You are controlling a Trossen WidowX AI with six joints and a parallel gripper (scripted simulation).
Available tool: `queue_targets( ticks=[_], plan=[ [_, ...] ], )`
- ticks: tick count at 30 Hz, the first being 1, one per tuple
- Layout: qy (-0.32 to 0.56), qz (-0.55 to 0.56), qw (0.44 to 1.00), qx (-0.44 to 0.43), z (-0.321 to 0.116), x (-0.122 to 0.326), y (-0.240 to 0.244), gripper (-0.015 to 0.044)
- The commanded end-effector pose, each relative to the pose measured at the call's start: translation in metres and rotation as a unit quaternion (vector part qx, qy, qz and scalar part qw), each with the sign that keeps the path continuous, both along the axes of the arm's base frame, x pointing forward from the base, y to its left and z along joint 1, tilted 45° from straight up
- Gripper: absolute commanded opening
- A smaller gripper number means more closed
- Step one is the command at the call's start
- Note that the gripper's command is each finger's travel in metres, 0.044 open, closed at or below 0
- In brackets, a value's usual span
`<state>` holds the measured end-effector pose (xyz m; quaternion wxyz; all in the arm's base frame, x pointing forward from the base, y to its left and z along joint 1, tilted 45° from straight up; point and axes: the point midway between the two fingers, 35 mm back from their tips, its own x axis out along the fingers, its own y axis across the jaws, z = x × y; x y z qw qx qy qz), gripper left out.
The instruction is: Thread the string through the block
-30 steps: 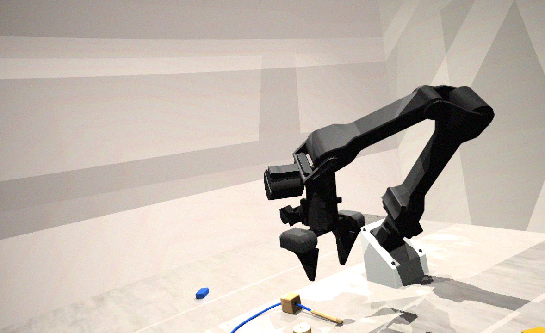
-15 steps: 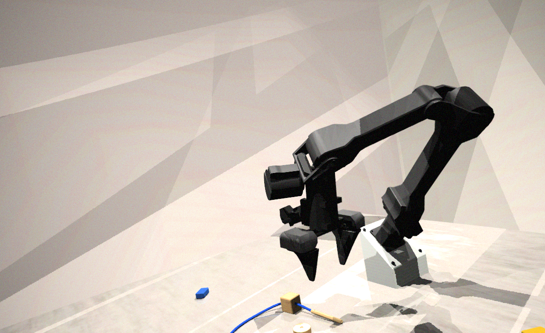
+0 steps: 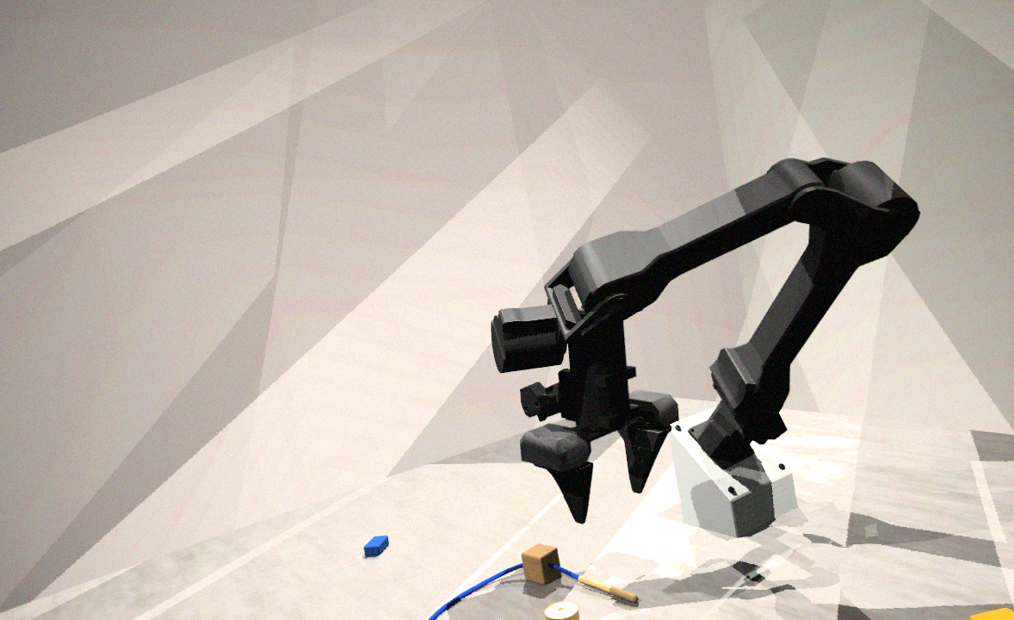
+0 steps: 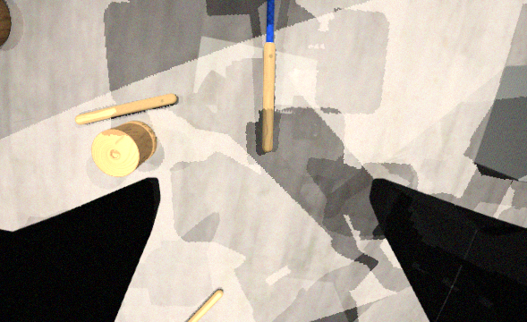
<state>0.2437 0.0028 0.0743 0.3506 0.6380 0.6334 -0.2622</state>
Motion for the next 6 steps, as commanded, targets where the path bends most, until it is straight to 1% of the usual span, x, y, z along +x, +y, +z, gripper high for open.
queue_targets(
  ticks=[1, 6],
  plan=[
    [0.0, 0.0, 1.0, 0.0, 0.0, 0.0, -0.0001, 0.044],
    [0.0, 0.0, 1.0, 0.0, 0.0, 0.0, -0.0001, 0.044]
  ],
)
